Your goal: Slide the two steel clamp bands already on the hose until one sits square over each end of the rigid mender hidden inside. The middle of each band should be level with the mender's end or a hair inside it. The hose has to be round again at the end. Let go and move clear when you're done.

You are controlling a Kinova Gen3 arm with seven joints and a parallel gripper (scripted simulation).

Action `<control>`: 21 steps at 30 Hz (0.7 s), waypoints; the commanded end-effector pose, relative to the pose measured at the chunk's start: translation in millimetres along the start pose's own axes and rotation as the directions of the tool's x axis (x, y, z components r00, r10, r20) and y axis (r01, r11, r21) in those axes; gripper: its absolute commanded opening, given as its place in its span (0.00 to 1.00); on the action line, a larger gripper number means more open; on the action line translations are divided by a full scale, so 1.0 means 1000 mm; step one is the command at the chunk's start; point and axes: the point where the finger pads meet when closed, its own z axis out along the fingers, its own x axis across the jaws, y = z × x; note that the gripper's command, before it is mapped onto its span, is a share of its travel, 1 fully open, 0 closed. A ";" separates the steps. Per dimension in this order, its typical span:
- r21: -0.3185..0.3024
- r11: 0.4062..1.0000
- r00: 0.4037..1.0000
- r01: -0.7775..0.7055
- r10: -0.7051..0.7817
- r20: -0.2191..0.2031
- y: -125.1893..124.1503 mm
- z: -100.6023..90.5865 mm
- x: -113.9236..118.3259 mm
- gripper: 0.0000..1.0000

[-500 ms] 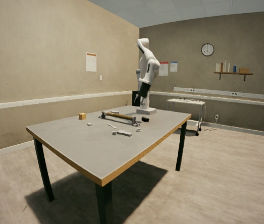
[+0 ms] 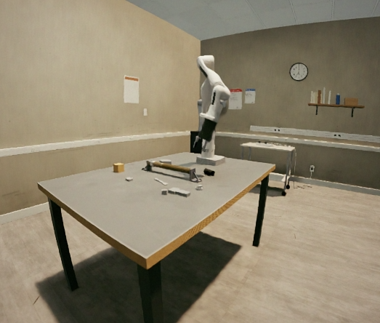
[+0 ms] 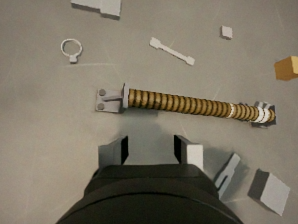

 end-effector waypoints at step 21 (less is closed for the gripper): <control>-0.240 0.588 0.615 -0.772 0.787 -0.050 -0.038 0.069 0.144 0.00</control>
